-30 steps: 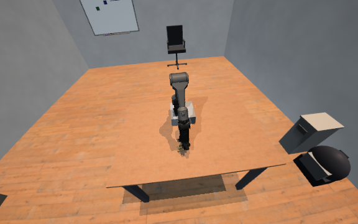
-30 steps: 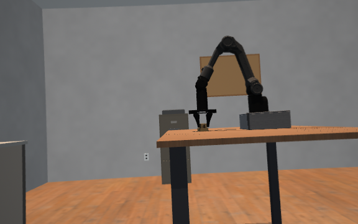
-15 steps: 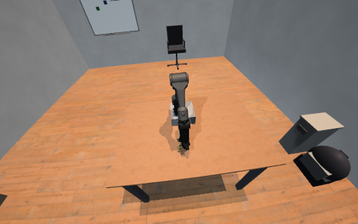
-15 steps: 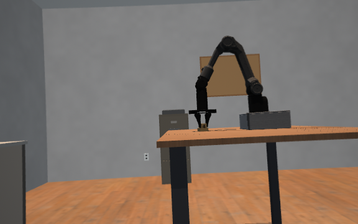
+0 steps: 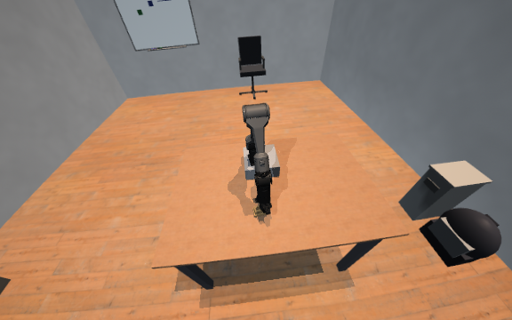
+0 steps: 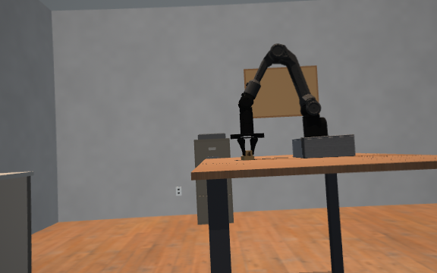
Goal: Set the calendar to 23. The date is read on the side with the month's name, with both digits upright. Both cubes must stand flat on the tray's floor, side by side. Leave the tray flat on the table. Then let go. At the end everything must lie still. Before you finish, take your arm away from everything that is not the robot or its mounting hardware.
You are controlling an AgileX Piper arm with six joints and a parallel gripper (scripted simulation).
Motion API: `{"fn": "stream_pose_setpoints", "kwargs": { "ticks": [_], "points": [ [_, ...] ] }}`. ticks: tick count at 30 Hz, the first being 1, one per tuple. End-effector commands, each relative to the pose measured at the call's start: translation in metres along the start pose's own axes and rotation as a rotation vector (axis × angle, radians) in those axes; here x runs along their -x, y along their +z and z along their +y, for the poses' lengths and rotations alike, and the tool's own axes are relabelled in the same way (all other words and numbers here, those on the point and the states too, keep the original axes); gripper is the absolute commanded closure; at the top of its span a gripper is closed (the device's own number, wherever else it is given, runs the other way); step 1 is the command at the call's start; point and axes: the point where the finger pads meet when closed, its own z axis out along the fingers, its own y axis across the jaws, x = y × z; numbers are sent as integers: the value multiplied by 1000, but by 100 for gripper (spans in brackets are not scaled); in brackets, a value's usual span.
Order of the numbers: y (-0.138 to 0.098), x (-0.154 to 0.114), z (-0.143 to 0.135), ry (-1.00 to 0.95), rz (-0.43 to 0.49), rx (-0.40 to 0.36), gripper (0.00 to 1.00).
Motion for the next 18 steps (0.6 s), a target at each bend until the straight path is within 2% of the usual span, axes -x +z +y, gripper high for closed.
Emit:
{"fn": "stream_pose_setpoints", "kwargs": {
  "ticks": [1,9,13,15,18],
  "points": [
    [1,0,-1,1,0,-3,65],
    [-2,0,0,1,-1,1,65],
    [-17,0,1,1,-1,3,65],
    [-17,0,1,1,-1,3,65],
    [-36,0,1,0,0,3,65]
  ]
}}
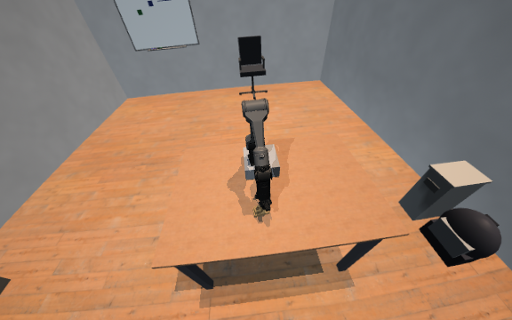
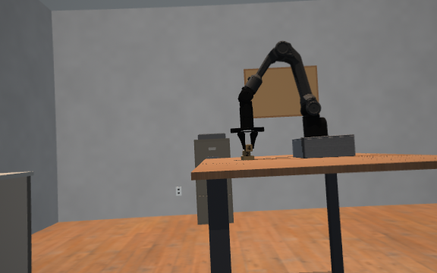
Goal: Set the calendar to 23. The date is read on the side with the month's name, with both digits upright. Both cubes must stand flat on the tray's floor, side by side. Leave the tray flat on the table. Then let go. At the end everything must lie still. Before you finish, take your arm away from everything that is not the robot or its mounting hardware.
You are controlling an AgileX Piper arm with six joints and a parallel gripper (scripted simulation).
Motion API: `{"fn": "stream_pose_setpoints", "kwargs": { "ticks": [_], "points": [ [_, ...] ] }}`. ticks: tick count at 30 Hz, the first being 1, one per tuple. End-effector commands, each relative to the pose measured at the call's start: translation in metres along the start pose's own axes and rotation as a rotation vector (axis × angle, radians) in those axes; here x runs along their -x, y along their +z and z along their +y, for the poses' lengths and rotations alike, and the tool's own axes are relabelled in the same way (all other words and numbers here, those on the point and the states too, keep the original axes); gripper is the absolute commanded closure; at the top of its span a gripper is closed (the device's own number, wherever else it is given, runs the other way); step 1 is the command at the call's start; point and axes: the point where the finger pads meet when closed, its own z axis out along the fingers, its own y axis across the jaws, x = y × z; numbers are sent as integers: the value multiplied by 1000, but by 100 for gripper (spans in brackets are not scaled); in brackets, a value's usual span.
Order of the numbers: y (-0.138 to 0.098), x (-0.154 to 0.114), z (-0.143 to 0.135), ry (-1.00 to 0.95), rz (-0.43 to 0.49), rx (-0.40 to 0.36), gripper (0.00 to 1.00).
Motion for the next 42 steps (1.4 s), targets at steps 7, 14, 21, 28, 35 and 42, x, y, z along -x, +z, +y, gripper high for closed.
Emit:
{"fn": "stream_pose_setpoints", "kwargs": {
  "ticks": [7,14,21,28,35,42],
  "points": [
    [-60,0,2,-1,0,9,65],
    [-75,0,2,-1,0,9,65],
    [-74,0,1,-1,0,5,65],
    [-74,-1,2,-23,0,5,65],
    [-73,-4,2,-118,0,4,65],
    [-72,-13,3,-422,0,4,65]
  ]
}}
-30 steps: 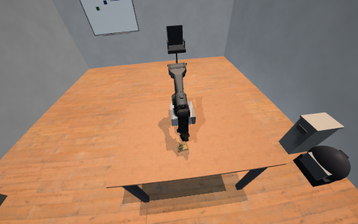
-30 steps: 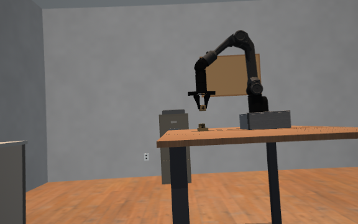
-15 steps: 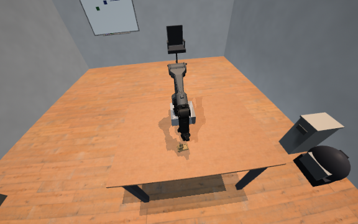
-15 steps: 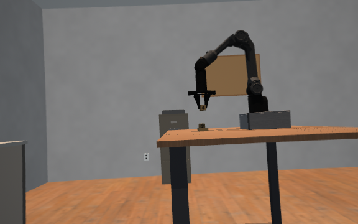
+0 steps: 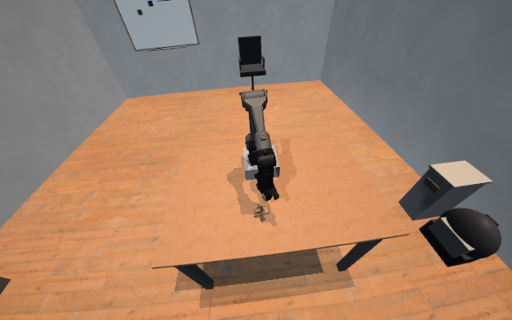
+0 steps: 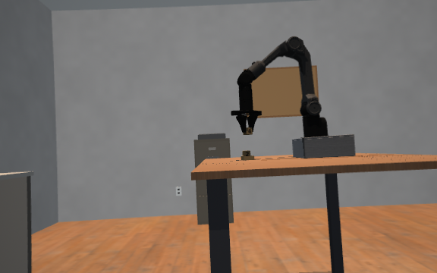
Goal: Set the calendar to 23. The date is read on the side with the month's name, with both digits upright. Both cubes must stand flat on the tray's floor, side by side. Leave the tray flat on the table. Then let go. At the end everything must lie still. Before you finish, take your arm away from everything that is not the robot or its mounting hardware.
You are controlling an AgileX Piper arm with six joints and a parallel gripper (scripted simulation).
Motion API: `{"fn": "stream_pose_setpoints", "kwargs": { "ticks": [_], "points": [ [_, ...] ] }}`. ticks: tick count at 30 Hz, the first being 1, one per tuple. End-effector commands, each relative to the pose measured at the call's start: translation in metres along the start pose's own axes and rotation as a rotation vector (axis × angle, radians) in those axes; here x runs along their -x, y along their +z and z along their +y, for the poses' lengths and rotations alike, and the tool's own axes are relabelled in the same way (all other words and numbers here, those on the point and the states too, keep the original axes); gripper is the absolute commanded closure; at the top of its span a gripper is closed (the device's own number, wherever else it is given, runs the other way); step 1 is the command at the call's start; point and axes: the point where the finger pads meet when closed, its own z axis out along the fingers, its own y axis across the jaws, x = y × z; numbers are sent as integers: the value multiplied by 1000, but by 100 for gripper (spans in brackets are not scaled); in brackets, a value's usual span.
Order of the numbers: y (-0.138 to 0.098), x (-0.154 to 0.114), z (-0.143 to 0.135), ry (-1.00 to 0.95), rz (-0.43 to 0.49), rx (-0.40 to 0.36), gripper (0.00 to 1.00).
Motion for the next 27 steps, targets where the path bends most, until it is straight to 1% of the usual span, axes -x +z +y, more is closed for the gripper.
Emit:
{"fn": "stream_pose_setpoints", "kwargs": {
  "ticks": [1,4,6,10,11,14,15,18,19,21,23,26,27],
  "points": [
    [0,-3,3,-124,3,4,65],
    [1,-8,6,-326,2,5,65],
    [1,-8,6,-326,2,5,65],
    [2,-16,10,-637,1,5,65],
    [2,-16,10,-640,1,5,65],
    [2,-23,13,-888,1,5,65],
    [2,-23,13,-898,1,5,65],
    [3,-30,16,-1150,0,5,65],
    [3,-30,16,-1167,0,5,65],
    [3,-35,18,-1347,-1,6,65],
    [3,-35,18,-1347,-1,6,65],
    [4,-42,20,-1595,-2,5,65],
    [4,-43,20,-1614,-2,5,65]
  ]
}}
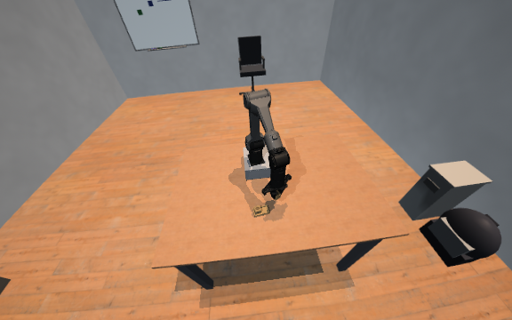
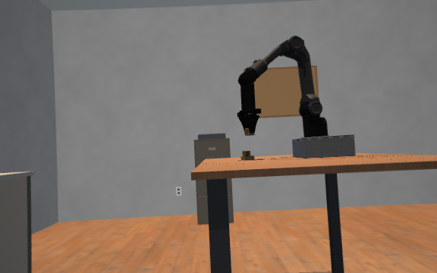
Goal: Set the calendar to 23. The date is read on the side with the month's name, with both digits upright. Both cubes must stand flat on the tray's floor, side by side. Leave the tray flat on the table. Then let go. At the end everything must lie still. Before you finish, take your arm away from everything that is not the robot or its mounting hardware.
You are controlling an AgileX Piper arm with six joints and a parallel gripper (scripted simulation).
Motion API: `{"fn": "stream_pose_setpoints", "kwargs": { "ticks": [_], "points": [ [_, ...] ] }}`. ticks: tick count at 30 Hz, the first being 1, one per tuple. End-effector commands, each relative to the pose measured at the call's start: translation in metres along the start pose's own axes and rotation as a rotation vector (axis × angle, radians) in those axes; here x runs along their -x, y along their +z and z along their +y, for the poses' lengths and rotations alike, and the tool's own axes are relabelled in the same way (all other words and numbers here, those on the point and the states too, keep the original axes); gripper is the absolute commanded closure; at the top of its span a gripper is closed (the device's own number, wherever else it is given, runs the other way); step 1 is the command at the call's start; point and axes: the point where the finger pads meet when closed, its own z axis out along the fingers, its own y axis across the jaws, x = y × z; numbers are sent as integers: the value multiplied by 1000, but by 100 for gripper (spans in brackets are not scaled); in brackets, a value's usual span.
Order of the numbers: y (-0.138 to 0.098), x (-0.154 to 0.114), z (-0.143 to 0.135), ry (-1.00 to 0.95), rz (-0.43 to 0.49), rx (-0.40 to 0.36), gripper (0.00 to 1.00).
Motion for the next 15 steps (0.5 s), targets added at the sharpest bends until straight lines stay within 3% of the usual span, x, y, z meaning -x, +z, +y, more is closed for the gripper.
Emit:
{"fn": "stream_pose_setpoints", "kwargs": {
  "ticks": [1,11,15],
  "points": [
    [0,3,3,-125,-6,9,65],
    [2,8,22,-785,-9,7,65],
    [2,9,25,-892,-9,6,65]
  ]
}}
